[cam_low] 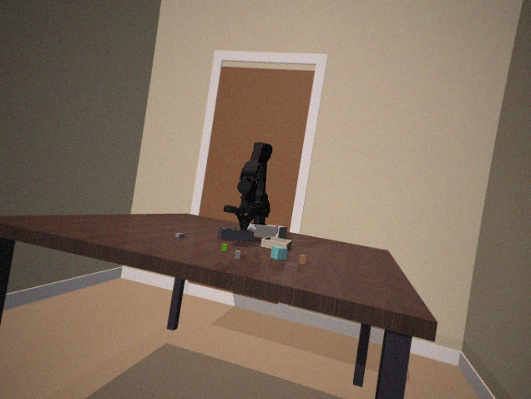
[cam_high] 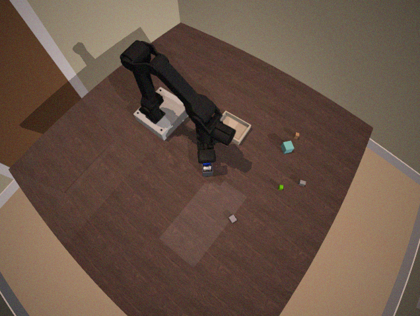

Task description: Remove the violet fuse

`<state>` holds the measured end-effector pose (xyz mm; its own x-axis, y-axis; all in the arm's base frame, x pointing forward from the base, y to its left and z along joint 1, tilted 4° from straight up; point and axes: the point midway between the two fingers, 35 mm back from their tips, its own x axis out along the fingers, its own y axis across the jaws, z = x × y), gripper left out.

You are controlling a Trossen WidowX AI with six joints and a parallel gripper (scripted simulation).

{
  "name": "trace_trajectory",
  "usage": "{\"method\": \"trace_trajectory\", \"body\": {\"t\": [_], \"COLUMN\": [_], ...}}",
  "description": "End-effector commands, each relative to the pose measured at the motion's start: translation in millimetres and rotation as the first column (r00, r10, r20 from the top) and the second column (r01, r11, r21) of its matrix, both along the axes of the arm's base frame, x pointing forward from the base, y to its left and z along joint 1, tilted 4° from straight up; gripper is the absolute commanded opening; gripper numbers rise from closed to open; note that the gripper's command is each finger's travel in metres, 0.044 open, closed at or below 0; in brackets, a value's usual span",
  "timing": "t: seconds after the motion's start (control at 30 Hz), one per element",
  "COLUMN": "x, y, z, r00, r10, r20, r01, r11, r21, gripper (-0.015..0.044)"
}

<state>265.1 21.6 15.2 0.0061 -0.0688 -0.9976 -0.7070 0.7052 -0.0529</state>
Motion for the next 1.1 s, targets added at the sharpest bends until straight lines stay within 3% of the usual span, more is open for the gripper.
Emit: {"method": "trace_trajectory", "body": {"t": [0.0,1.07], "x": [0.2,0.8], "y": [0.1,1.2], "z": [0.4,15.6], "r00": [1.0,1.0], "r10": [0.0,0.002], "r20": [0.001,0.001], "r01": [0.0,-0.002], "r11": [1.0,1.0], "r21": [0.0,-0.001], "gripper": [0.0,0.0]}}
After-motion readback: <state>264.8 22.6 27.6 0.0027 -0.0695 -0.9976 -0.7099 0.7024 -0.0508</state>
